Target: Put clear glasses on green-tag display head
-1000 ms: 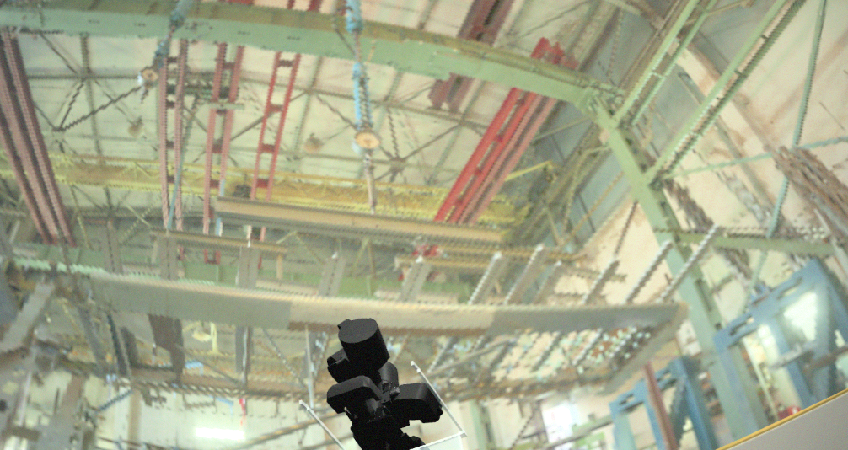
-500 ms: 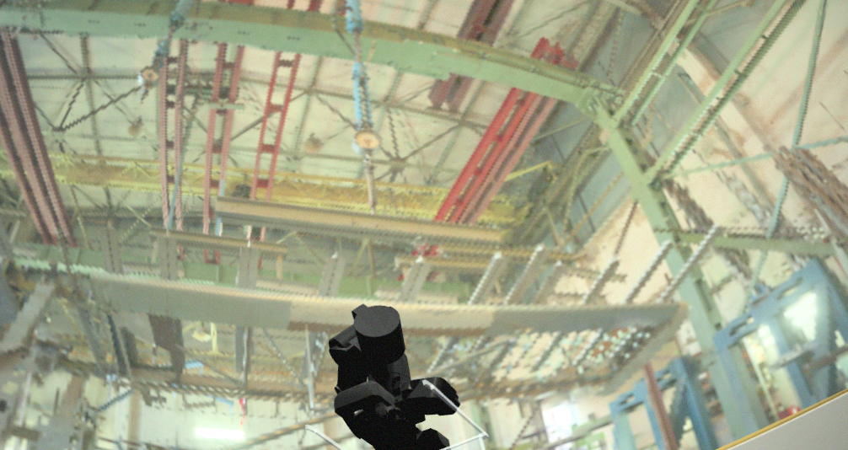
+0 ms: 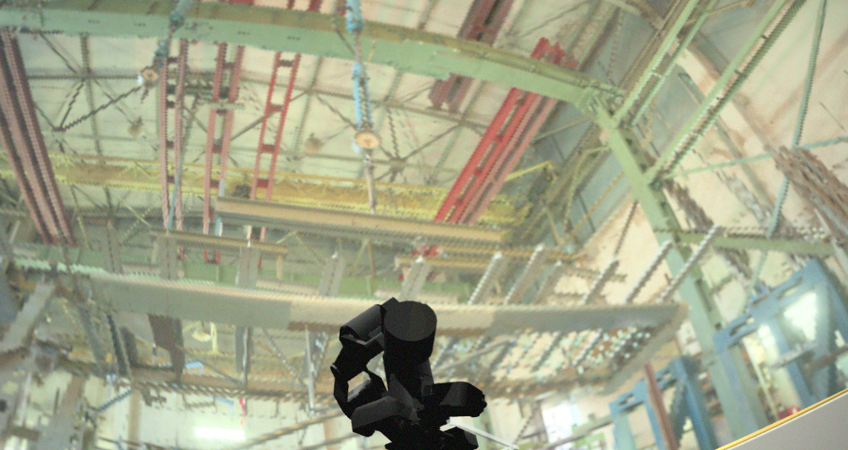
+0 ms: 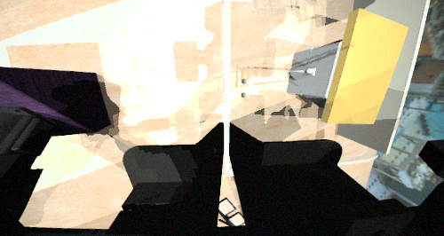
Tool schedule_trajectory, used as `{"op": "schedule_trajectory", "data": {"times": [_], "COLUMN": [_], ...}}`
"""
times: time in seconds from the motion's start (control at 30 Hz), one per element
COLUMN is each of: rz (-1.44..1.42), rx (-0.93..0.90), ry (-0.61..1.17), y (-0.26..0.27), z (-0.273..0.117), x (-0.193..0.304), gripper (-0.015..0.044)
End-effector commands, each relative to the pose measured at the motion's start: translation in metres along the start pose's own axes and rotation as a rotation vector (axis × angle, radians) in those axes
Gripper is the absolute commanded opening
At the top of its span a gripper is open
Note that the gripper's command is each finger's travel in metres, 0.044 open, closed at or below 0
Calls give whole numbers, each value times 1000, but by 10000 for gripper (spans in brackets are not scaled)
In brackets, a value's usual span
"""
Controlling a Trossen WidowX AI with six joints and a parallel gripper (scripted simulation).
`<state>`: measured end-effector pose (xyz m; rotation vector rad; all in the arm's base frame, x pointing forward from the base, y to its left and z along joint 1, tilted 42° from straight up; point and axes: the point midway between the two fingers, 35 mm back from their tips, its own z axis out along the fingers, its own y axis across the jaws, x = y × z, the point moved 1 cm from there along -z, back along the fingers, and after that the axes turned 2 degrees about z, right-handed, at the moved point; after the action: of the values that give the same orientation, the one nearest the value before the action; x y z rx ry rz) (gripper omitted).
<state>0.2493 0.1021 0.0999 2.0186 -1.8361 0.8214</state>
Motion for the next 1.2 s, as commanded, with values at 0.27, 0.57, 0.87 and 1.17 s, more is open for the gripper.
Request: {"op": "schedule_trajectory", "data": {"times": [0.27,0.57,0.87,1.17], "rz": [85,108,108,108], "rx": [-101,-133,-134,-132], "ry": [71,97,97,101], "y": [-2,0,1,2], "z": [25,39,49,58], "x": [-30,-36,-35,-35], "gripper": [0,0,0,0]}}
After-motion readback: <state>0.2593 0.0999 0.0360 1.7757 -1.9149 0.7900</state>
